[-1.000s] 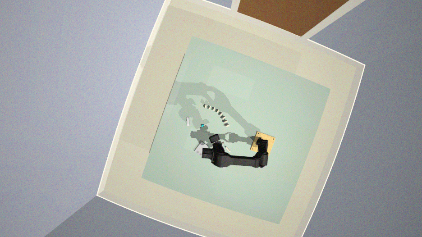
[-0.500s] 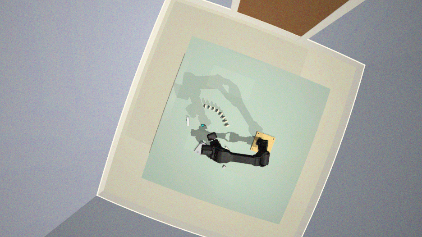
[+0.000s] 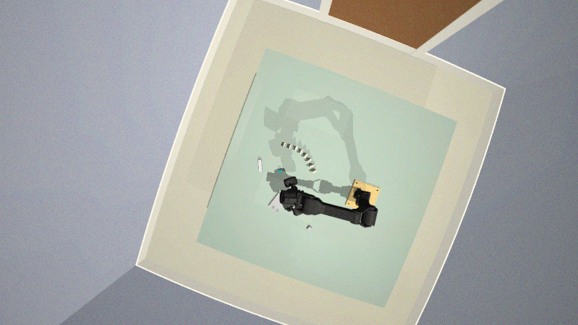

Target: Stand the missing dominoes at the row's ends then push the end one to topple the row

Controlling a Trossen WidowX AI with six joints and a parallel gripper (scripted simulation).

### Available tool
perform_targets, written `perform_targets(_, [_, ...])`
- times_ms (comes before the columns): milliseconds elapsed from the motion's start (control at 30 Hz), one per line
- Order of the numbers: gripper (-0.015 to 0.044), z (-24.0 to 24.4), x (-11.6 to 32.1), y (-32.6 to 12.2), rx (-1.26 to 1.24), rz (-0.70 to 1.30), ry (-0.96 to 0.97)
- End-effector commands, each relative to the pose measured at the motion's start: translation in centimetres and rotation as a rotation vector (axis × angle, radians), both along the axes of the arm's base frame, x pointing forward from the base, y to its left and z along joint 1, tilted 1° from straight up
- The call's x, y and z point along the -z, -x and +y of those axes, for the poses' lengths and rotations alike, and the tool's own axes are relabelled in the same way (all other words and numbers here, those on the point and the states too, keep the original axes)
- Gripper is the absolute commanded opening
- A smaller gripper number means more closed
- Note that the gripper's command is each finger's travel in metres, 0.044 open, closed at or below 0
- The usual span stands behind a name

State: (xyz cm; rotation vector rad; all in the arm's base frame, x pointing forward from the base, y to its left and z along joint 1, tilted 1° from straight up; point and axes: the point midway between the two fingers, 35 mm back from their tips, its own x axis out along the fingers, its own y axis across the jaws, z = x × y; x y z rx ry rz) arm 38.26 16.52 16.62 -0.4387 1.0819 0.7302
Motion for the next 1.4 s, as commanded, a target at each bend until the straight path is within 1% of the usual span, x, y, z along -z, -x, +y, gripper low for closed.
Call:
perform_targets(0, [0.0021, 0.0, 0.3, -0.5, 0.021, -0.037, -0.060])
perform_targets(700, [0.0021, -0.5, 1.3, -2.4, 0.066, -0.229, -0.322])
perform_targets(1367, [0.0021, -1.7, 1.2, -1.5, 0.048, -0.414, -0.537])
